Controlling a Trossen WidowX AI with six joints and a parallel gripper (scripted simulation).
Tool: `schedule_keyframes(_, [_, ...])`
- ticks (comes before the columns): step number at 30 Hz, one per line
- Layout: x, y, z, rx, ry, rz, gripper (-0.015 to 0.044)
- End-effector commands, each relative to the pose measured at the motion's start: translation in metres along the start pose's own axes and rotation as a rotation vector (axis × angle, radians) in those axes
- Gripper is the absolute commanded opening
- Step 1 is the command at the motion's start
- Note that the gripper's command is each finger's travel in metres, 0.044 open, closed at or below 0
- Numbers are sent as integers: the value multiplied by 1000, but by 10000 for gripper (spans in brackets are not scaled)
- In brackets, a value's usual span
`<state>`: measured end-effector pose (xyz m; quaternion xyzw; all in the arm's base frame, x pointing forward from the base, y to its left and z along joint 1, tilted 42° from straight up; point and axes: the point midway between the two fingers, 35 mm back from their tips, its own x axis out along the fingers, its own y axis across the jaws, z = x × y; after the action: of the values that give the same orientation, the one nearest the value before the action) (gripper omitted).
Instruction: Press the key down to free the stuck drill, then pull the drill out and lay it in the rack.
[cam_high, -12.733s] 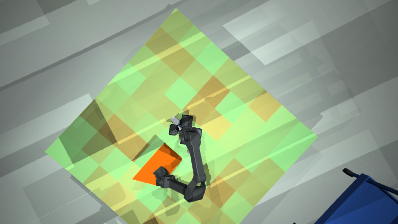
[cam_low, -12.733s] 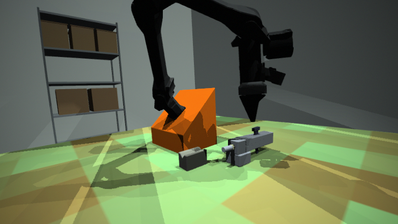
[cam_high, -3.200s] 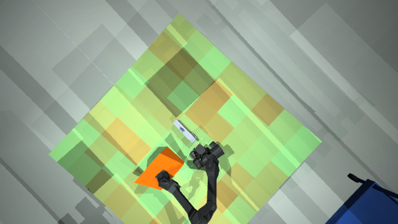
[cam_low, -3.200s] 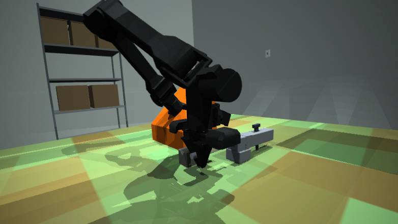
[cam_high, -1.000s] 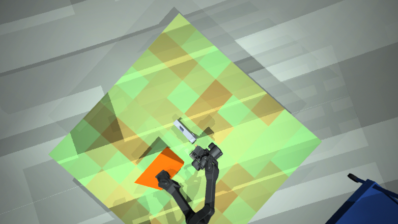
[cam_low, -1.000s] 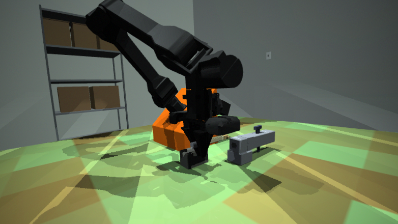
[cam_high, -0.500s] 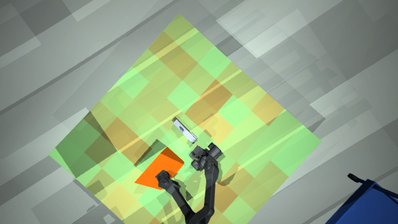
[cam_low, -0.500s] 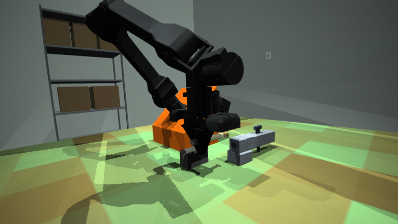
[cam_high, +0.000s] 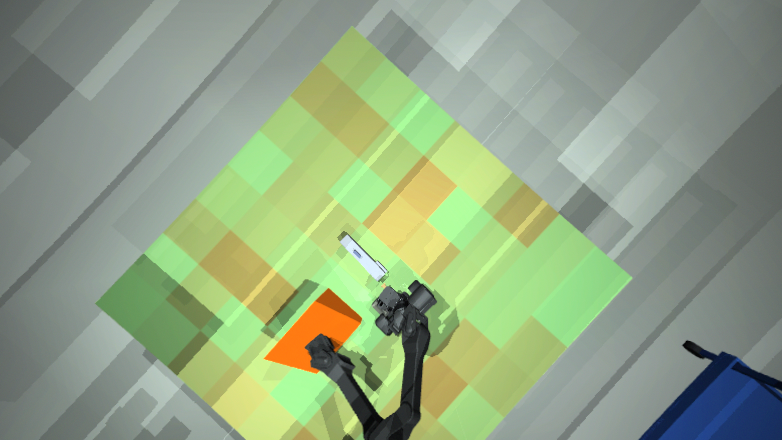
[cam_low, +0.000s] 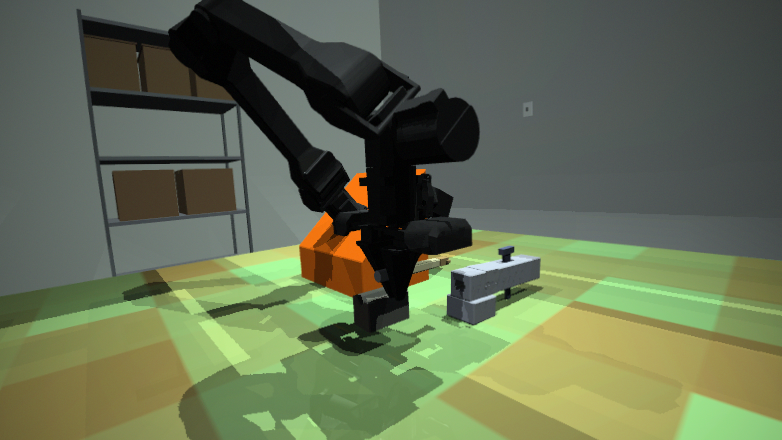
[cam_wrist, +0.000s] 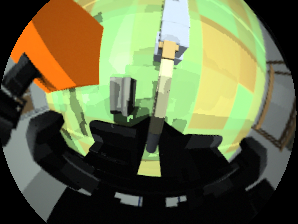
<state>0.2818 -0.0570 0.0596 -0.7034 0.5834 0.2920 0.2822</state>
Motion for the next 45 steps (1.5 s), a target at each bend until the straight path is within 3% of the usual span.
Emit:
schedule_keyframes(1, [-2,-1,-2,11,4,-5,0])
schedule_keyframes(45, [-9,-3,-5,11,4,-6,0])
